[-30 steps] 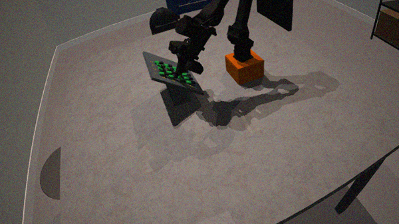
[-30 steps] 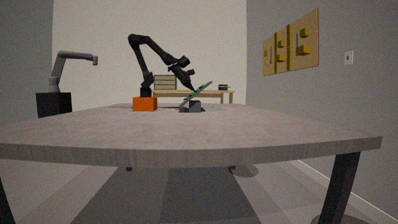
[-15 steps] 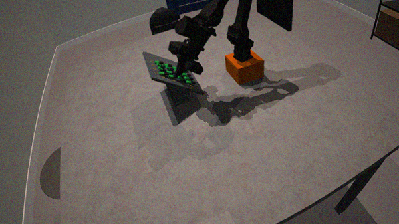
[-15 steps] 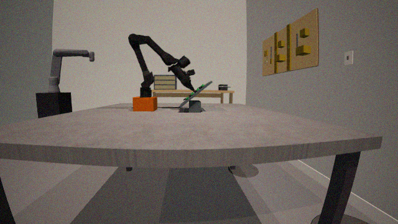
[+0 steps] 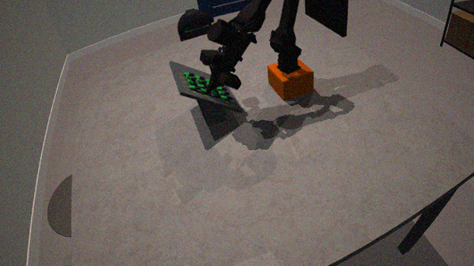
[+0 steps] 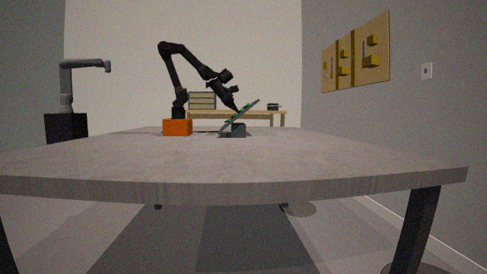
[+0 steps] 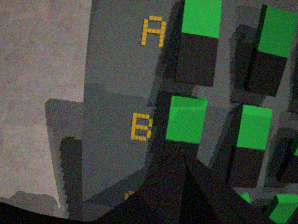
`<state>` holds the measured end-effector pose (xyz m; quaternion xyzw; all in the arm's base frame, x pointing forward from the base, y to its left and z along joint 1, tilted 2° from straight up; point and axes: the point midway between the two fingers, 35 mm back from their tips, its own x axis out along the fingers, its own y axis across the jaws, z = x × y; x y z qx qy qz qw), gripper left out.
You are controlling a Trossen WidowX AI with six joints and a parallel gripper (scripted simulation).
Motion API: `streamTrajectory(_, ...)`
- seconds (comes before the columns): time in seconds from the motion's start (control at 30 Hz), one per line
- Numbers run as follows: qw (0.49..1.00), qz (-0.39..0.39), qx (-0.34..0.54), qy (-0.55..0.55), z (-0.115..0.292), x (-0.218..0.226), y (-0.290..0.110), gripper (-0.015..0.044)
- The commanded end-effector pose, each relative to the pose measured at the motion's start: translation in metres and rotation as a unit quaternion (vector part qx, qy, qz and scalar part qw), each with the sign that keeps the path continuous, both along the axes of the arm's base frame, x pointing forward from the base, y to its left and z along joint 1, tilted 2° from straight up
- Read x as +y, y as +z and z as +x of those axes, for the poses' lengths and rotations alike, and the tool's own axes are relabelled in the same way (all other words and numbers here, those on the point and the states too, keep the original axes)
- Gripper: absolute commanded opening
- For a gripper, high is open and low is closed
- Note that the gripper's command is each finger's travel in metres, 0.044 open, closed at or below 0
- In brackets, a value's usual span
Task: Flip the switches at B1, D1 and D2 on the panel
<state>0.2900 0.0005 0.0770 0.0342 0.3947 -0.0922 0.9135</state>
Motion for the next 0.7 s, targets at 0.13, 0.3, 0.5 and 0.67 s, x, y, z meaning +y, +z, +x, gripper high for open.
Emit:
streamTrajectory(0.13, 1.0, 0.001, 0.0, 0.003, 0.001, 0.0, -0.001, 0.0)
streamTrajectory(0.3, 1.0, 0.001, 0.0, 0.003, 0.001, 0.0, -0.002, 0.0)
streamTrajectory(0.5, 1.0, 0.002, 0.005, 0.001, -0.013, 0.005, 0.02, 0.0)
streamTrajectory(0.67, 1.0, 0.004, 0.014, 0.003, -0.04, 0.009, 0.047, 0.0)
